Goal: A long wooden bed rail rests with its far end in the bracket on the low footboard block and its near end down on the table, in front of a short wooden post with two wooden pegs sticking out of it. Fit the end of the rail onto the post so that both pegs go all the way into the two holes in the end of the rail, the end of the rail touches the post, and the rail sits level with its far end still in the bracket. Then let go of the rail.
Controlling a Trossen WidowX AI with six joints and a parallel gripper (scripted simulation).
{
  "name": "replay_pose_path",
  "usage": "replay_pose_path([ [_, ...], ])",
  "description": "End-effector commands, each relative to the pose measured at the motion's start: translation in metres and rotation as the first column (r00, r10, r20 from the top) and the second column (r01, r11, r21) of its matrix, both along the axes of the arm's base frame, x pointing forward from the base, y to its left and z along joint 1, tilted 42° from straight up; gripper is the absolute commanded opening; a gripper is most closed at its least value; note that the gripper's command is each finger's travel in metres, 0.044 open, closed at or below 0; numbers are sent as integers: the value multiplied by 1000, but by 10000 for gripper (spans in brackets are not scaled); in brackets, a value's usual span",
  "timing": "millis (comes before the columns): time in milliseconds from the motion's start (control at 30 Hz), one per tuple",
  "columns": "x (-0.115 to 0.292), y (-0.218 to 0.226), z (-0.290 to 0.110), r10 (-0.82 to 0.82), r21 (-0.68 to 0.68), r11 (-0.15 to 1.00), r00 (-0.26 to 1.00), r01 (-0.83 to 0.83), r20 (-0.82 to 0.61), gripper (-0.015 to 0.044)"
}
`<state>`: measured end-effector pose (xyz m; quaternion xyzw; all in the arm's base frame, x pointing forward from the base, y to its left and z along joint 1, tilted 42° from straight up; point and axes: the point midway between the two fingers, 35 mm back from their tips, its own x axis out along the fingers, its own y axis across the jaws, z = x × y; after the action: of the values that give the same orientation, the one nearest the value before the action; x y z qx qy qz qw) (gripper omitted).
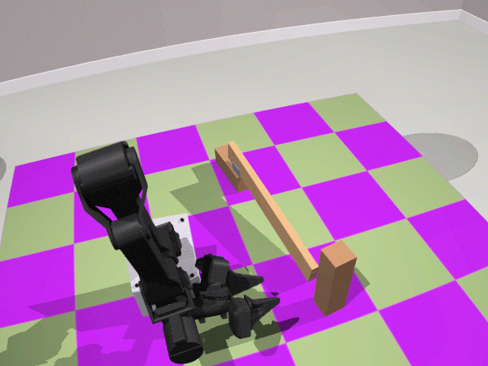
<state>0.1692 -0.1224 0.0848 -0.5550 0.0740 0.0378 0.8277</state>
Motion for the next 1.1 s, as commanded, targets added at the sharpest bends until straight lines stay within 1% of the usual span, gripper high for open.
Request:
replay_pose_path([
  [0,0,-1,0,-2,-1,1000,1000,2,-2,426],
  [33,1,-3,1,-6,-3,1000,1000,6,-7,440],
  [133,5,-15,7,-37,-11,999,998,37,-41,440],
  [300,20,-31,10,-79,90,992,990,90,-117,440],
  [500,46,-52,20,-156,215,956,966,200,-205,440],
  [733,81,-70,40,-265,334,877,927,346,-267,440],
  [1067,144,-76,92,-410,495,725,878,478,-247,440],
])
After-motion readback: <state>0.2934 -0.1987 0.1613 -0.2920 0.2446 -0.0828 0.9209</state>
